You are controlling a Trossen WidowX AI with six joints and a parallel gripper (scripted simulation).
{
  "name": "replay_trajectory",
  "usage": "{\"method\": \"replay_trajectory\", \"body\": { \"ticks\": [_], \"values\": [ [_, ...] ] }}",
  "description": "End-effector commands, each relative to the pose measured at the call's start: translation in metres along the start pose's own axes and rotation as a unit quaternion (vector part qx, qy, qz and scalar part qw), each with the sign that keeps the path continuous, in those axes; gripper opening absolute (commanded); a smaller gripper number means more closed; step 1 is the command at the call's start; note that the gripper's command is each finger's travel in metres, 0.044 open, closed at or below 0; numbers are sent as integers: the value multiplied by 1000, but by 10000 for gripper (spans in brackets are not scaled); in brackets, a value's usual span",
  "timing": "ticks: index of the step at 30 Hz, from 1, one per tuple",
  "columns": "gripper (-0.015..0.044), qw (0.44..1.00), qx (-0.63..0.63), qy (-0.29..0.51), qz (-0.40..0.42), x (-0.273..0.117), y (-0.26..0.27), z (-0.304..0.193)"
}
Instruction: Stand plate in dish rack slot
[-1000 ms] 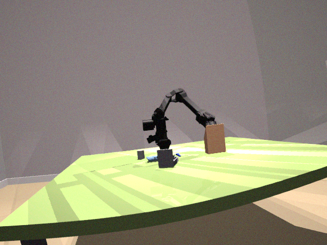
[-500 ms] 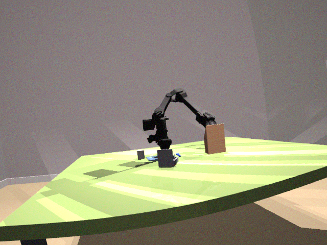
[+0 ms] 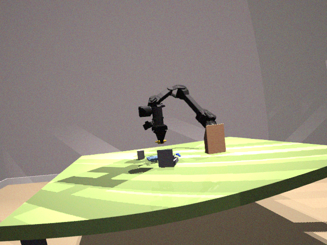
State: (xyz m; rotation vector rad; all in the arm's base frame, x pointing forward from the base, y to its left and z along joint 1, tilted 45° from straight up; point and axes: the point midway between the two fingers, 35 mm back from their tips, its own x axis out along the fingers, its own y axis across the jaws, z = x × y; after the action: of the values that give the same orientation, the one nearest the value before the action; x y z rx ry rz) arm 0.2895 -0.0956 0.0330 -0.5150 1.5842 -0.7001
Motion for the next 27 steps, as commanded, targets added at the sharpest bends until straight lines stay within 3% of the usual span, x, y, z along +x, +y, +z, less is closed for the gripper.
{"method": "replay_trajectory", "body": {
  "ticks": [1,17,27],
  "values": [
    [0,1000,3,-3,2,-19,1,3],
    [0,1000,2,1,-6,-91,3,3],
    [0,994,107,0,-2,-94,53,-15]
  ]
}}
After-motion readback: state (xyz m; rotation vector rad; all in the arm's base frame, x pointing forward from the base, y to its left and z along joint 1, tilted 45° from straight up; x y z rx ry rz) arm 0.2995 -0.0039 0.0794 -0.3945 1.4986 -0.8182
